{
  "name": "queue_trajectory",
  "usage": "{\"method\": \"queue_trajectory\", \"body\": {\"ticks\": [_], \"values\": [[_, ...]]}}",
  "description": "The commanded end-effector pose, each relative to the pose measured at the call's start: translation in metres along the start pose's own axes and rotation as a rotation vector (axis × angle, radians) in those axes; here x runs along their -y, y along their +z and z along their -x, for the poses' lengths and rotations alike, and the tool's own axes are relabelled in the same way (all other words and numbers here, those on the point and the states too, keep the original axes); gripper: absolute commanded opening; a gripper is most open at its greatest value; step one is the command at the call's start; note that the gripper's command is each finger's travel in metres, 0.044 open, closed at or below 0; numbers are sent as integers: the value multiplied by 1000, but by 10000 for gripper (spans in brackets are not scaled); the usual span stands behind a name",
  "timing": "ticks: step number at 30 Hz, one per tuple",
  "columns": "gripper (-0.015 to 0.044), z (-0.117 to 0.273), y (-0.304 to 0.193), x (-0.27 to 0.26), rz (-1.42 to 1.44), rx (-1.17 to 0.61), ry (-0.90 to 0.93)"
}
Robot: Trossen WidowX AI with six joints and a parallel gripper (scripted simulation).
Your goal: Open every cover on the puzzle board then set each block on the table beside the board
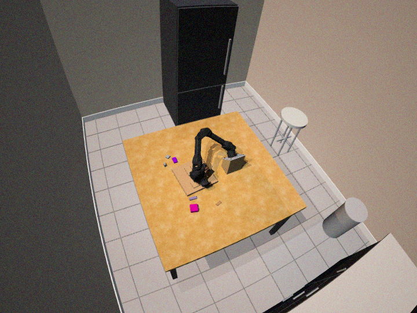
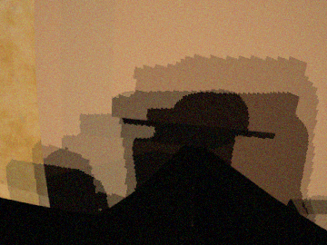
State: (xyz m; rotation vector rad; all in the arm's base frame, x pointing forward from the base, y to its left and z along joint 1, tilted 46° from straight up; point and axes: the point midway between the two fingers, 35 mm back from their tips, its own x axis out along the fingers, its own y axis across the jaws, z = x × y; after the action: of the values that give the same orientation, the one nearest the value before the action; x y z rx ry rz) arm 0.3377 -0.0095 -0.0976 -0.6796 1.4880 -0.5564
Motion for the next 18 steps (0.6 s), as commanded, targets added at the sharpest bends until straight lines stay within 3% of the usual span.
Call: {"method": "queue_trajectory", "body": {"ticks": [1, 18], "values": [[0, -2, -1, 0, 8, -1, -4], [0, -1, 16, -1, 8, -1, -4]]}}
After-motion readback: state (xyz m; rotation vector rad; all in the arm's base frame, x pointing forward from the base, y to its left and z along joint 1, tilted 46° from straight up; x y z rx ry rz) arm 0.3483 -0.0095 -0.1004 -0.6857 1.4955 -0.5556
